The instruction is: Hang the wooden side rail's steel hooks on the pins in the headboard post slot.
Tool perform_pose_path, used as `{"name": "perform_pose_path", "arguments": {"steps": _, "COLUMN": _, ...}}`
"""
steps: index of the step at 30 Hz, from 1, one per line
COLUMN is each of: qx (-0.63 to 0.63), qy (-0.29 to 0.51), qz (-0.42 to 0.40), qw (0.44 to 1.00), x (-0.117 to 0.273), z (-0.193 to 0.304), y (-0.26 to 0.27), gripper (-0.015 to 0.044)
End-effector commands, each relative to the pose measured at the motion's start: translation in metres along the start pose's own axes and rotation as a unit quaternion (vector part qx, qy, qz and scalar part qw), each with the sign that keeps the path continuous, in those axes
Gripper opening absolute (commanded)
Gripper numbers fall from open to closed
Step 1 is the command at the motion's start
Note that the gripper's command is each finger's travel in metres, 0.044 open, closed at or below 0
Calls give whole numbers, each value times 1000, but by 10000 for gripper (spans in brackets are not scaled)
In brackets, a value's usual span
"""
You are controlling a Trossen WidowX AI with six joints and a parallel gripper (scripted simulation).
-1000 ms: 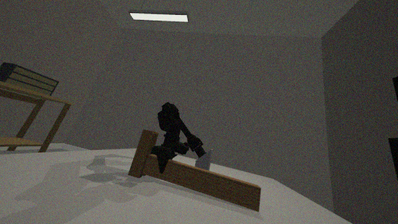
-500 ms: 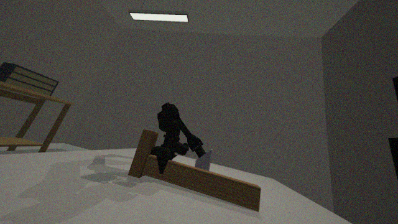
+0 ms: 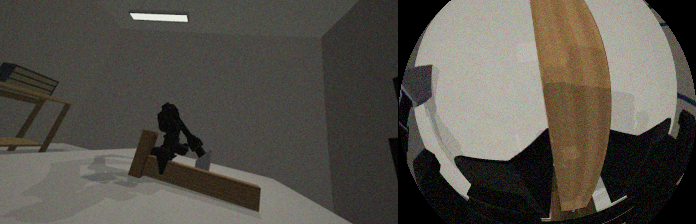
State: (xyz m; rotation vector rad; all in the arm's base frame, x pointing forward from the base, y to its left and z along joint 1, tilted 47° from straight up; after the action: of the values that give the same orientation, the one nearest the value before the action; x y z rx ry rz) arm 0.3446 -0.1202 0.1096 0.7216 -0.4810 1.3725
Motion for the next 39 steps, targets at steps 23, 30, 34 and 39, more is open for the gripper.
{"name": "perform_pose_path", "arguments": {"steps": 23, "qx": 0, "qy": 1, "qz": 2, "qw": 1000, "x": 9, "z": -1, "y": 0, "gripper": 394}}
{"name": "perform_pose_path", "arguments": {"steps": 30, "qx": -3, "qy": 3, "qz": 5, "qw": 1000, "x": 40, "z": -1, "y": 1, "gripper": 440}}
{"name": "perform_pose_path", "arguments": {"steps": 34, "qx": -3, "qy": 3, "qz": 5, "qw": 1000, "x": 40, "z": -1, "y": 1, "gripper": 440}}
{"name": "perform_pose_path", "arguments": {"steps": 39, "qx": -3, "qy": 3, "qz": 5, "qw": 1000, "x": 40, "z": -6, "y": 0, "gripper": 440}}
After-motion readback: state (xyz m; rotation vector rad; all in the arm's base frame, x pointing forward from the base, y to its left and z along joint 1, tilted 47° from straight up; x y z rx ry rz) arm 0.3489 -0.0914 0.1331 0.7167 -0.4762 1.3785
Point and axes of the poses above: the point midway between the two fingers, 35 mm back from their tips, its own x axis back along the fingers, its own y axis across the jaws, z = x × y, the point moved 7 cm from there along x, back along the fingers, and after that the axes turned 12 degrees about x, right-handed, at the moved point
